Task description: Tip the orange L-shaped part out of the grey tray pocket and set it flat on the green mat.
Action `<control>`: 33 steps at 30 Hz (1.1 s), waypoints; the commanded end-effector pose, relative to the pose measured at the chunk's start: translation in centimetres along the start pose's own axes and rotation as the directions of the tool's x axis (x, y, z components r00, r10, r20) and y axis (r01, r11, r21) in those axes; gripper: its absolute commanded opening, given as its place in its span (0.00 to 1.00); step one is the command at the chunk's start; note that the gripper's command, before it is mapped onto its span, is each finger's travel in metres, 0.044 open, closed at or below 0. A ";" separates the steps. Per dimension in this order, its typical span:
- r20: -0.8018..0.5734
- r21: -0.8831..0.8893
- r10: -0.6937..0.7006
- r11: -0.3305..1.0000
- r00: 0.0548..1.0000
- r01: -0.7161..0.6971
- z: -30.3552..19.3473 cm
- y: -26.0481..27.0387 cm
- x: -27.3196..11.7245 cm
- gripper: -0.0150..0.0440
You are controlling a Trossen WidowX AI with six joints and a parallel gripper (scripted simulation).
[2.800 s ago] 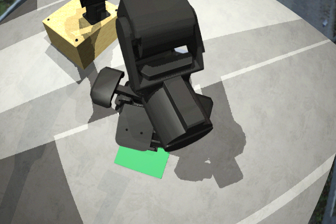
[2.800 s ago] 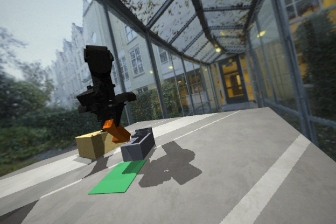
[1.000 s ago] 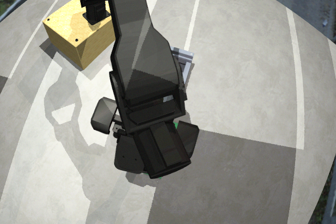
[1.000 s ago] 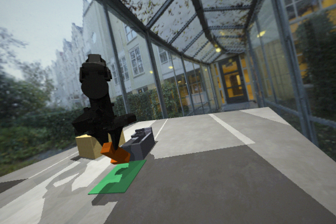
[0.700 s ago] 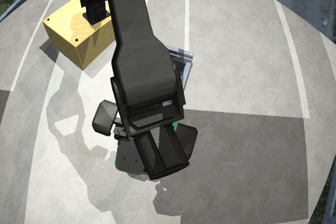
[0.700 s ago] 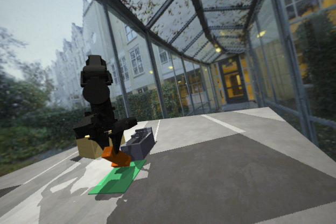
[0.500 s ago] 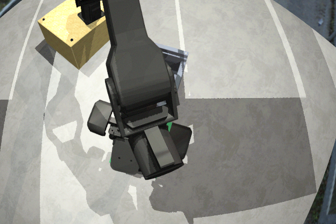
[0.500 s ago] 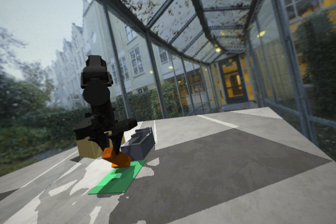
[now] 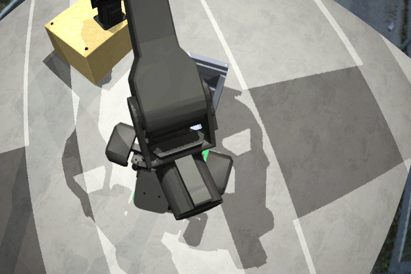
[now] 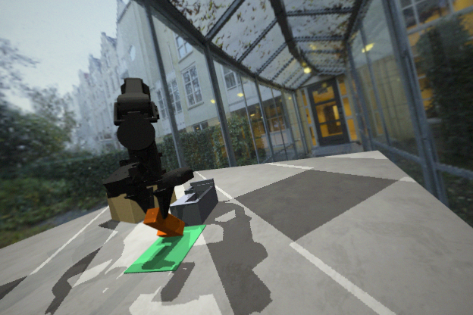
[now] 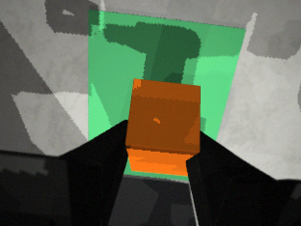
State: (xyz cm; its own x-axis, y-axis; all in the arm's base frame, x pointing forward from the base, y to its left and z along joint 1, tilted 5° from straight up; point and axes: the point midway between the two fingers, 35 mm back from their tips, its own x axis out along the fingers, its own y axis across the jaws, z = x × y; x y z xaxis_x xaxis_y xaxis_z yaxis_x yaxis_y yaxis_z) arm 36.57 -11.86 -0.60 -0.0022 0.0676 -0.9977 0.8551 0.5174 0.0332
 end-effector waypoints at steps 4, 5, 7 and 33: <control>0.000 0.000 0.000 1.000 1.000 0.000 0.0 0.0 0.0 0.25; 0.000 0.000 0.000 1.000 1.000 0.000 0.0 0.0 0.0 0.30; 0.000 0.000 0.000 1.000 1.000 0.000 0.0 0.0 0.0 0.39; 0.010 0.008 0.008 1.000 1.000 -0.008 0.3 0.3 -8.0 0.93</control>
State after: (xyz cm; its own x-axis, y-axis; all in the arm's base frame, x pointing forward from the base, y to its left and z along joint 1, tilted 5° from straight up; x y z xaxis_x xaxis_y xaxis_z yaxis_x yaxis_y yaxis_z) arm 36.99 -12.51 7.48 0.0108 0.0629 -0.9980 0.8590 0.5102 0.0415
